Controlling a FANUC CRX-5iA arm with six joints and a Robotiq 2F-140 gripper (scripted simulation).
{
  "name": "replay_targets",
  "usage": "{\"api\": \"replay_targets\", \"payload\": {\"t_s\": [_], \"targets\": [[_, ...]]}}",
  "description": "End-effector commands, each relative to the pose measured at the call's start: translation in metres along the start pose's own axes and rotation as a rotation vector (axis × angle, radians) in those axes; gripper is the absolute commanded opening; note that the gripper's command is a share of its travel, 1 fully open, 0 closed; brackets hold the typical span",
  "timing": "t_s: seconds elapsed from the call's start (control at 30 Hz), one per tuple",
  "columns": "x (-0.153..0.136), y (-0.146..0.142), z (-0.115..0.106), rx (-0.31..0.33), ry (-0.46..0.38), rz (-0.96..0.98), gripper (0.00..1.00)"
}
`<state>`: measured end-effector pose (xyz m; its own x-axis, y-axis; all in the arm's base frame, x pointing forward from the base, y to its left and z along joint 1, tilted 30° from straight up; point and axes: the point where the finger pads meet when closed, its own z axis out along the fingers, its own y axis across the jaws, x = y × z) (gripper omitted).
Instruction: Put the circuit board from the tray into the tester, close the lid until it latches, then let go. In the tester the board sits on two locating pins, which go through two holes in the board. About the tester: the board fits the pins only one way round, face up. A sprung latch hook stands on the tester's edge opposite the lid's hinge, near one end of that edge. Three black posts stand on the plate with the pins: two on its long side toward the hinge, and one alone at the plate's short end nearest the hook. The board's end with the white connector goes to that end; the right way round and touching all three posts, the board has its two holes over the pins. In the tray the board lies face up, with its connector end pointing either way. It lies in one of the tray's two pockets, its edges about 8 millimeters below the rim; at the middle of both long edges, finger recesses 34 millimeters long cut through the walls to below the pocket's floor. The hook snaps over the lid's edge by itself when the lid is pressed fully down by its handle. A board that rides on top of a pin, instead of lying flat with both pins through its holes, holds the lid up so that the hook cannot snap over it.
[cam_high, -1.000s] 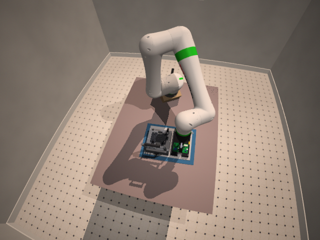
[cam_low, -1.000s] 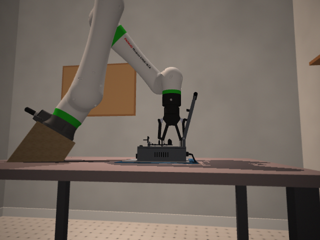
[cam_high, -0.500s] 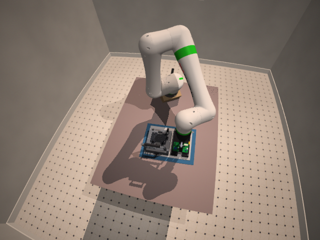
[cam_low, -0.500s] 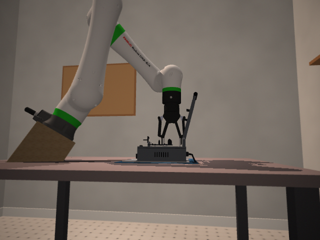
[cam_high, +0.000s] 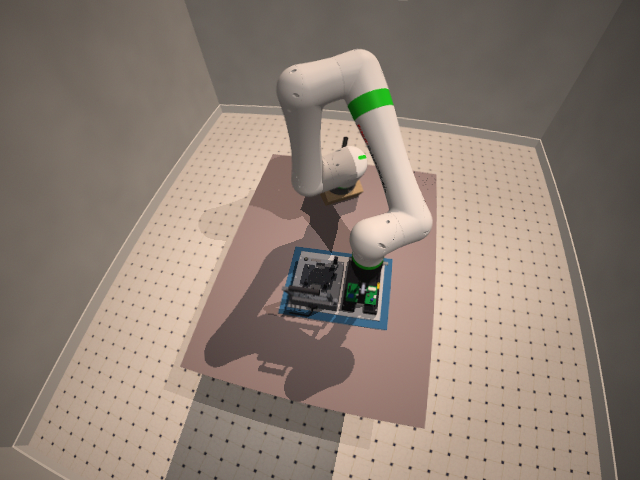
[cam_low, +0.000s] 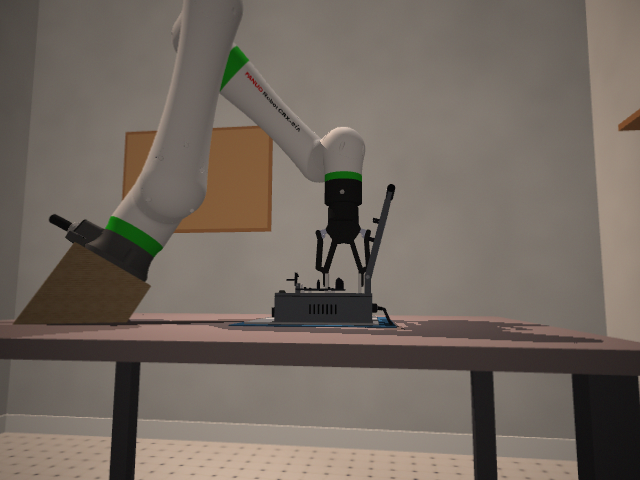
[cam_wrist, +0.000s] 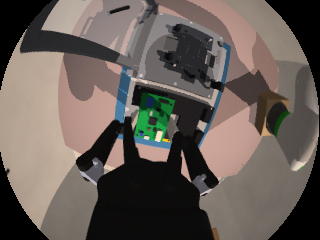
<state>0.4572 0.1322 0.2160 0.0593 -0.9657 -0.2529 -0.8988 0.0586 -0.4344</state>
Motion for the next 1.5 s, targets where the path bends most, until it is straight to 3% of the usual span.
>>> {"api": "replay_targets", "payload": {"t_s": [0.0,0.6,1.47], "targets": [[0.000,0.000,-0.001,0.000,0.000,0.000,0.46],[0.000,0.000,-0.006,0.000,0.000,0.000,0.46],[0.000,0.000,-0.060,0.000,0.000,0.000,0.46]]}}
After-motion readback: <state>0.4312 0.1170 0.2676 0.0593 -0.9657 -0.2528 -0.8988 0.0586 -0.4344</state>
